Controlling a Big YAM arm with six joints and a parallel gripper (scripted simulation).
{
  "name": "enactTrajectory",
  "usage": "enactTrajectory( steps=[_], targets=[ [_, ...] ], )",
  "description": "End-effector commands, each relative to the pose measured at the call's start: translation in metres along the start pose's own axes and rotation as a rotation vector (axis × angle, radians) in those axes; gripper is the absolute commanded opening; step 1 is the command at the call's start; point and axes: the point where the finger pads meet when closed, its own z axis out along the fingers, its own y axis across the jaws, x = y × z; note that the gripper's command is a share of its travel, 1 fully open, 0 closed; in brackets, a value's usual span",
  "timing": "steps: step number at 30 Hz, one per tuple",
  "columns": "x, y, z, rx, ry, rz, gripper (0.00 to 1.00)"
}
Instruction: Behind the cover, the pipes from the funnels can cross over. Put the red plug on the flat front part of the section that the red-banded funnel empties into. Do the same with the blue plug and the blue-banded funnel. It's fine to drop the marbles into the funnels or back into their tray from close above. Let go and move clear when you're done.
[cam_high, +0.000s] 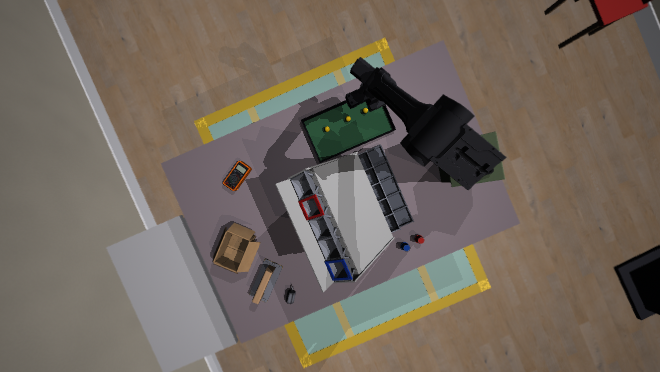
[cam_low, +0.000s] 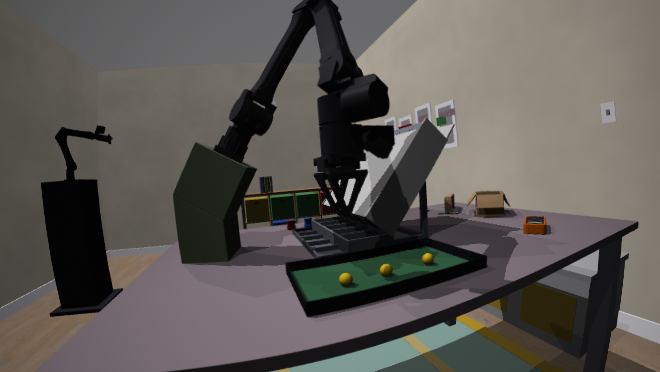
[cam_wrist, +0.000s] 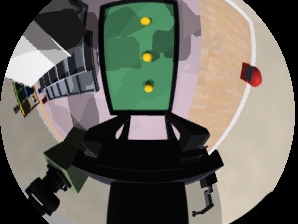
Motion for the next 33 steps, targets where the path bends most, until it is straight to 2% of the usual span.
enactTrajectory(
  steps=[1, 19, 25, 30, 32, 33],
  targets=[
    [0.001, -0.014, 0.003, 0.019, -0.002, -0.004, 0.56],
    [0.000, -0.013, 0.004, 0.017, -0.003, -0.005, 0.56],
    [-0.007, -0.010, 0.022, 0.010, -0.005, -0.007, 0.56],
    [-0.006, -0.010, 0.050, 0.009, -0.005, -0.007, 0.56],
    [-0.006, -0.010, 0.050, 0.009, -0.005, -0.007, 0.56],
    [-0.006, -0.010, 0.057, 0.008, -0.005, -0.006, 0.56]
  ],
)
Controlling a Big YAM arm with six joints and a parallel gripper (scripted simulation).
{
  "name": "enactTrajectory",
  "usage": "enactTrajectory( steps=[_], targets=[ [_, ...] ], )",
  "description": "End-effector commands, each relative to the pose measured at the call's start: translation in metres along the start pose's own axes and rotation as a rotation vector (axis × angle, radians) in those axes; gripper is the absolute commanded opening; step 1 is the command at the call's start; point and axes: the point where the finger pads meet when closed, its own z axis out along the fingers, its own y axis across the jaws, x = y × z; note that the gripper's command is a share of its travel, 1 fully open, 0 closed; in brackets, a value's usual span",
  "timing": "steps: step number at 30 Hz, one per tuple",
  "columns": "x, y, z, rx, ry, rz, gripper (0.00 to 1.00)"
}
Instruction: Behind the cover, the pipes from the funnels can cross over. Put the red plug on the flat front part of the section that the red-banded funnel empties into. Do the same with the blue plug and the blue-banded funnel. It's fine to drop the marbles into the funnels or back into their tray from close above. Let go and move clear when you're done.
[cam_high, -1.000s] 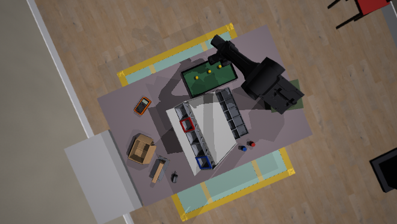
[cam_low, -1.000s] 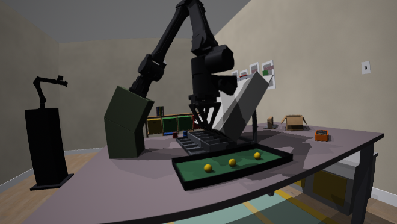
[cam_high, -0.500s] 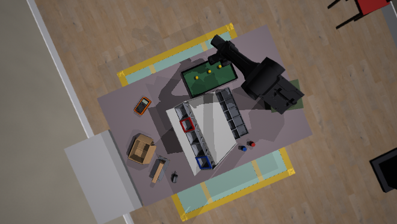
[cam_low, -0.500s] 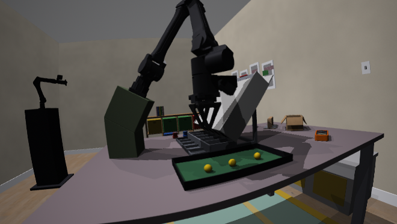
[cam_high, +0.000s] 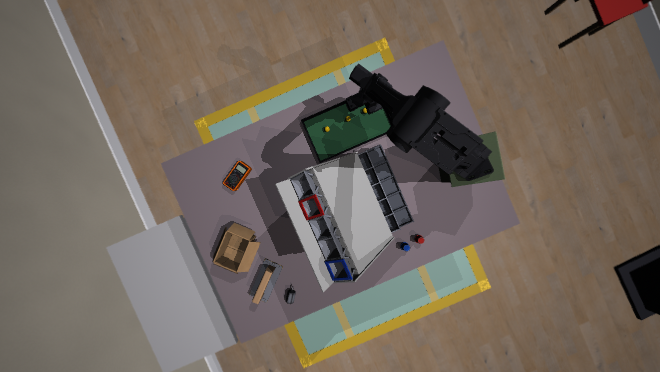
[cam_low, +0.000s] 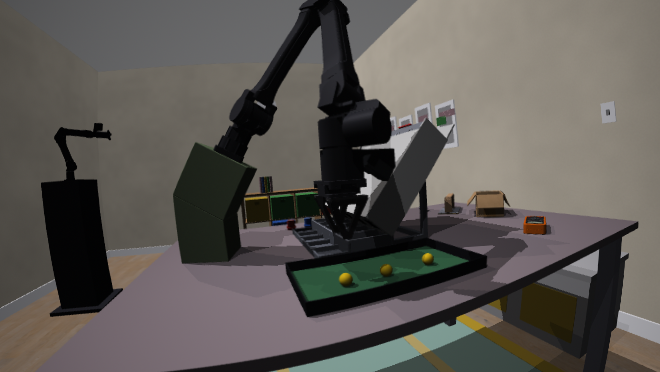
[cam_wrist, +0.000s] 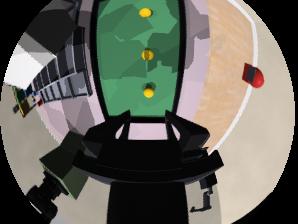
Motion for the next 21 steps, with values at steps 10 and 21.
enactTrajectory(
  steps=[10, 21],
  targets=[
    [-0.006, -0.007, 0.064, 0.006, -0.008, 0.000, 0.56],
    [-0.002, -0.009, 0.068, 0.008, -0.006, 0.006, 0.56]
  ],
)
